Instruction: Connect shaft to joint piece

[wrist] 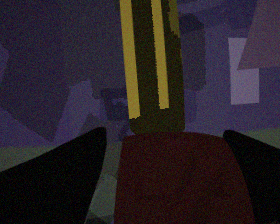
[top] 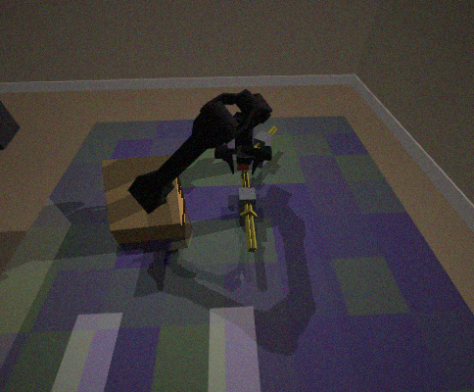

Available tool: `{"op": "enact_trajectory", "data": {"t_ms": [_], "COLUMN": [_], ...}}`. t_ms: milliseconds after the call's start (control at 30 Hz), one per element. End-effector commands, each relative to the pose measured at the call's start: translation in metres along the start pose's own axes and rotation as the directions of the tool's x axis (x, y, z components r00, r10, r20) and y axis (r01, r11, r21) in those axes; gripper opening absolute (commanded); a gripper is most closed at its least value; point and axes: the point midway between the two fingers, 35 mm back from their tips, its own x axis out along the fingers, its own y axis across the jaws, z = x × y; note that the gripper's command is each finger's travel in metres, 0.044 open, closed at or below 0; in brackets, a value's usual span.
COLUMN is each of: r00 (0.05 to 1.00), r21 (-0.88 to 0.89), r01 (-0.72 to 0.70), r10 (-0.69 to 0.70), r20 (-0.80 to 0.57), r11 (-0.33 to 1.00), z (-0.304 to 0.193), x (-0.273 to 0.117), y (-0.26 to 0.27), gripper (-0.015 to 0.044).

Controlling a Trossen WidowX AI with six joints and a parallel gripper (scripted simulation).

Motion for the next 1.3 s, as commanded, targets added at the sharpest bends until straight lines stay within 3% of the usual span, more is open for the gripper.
{"op": "enact_trajectory", "data": {"t_ms": [0, 67, 1267], "r00": [1.000, 1.000, 1.000], "r21": [-0.006, -0.006, -0.006], "r01": [-0.003, -0.003, -0.003], "r10": [0.003, 0.003, 0.003], "r20": [0.004, 0.004, 0.004], "r11": [1.000, 1.000, 1.000], "z": [0.0004, 0.0004, 0.0004], "x": [0.0010, 0.0010, 0.0010], "y": [0.0000, 0.0000, 0.0000], "gripper": [0.0230, 0.0182, 0.0182]}}
